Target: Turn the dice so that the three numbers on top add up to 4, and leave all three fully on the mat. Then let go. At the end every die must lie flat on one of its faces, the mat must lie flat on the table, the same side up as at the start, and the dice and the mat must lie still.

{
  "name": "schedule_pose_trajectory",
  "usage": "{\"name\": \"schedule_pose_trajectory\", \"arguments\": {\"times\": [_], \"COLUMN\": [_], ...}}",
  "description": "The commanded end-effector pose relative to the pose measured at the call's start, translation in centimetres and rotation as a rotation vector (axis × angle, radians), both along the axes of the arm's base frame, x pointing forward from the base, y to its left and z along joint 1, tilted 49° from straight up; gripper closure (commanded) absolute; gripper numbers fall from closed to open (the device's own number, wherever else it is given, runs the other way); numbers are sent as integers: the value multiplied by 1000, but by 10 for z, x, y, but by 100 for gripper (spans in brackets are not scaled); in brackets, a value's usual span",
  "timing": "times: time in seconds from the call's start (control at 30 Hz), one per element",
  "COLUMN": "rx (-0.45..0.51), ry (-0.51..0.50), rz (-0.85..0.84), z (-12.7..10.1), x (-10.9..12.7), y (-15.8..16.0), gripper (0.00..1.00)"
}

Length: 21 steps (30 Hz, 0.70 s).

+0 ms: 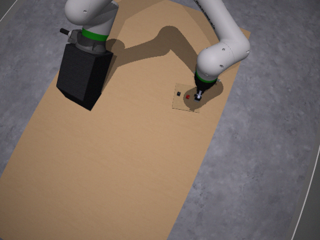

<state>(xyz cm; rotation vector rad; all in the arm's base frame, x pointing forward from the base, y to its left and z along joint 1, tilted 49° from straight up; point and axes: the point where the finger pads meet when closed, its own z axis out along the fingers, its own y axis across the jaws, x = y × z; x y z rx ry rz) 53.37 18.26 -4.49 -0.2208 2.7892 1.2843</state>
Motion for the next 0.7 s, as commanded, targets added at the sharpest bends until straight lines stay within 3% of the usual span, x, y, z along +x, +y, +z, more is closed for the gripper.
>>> {"name": "schedule_pose_trajectory", "arguments": {"times": [0.0,0.67], "rx": [0,0], "ry": [0,0], "rz": [0,0], "z": [-7,-9], "x": [0,0], "y": [7,10], "gripper": [93,93]}}
